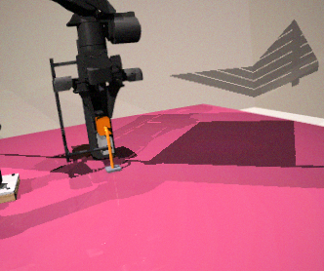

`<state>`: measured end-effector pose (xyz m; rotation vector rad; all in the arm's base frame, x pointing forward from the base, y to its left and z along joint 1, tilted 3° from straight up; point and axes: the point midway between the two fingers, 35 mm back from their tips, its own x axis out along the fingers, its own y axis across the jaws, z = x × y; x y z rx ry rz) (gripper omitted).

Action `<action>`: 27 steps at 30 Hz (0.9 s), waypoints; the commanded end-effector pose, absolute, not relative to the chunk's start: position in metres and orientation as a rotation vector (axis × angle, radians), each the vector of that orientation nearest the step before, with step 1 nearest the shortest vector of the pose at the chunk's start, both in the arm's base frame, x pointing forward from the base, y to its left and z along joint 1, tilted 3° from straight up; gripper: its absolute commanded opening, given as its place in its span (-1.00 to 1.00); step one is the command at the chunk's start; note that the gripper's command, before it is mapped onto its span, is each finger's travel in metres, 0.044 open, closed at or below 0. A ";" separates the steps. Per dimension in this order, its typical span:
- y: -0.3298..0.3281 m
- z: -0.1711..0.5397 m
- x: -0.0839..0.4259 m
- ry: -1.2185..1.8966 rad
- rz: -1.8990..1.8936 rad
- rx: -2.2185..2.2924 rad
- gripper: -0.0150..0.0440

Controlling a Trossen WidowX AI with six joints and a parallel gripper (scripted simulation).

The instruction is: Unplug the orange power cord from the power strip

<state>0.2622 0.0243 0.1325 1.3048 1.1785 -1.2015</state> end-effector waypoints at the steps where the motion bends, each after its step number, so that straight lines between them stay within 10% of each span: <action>1: 0.026 0.132 0.263 1.171 -1.207 1.309 0.05; 16: 0.027 0.121 0.263 1.171 -1.207 1.309 0.05; 27: 0.027 0.124 0.264 1.174 -1.197 1.309 -0.46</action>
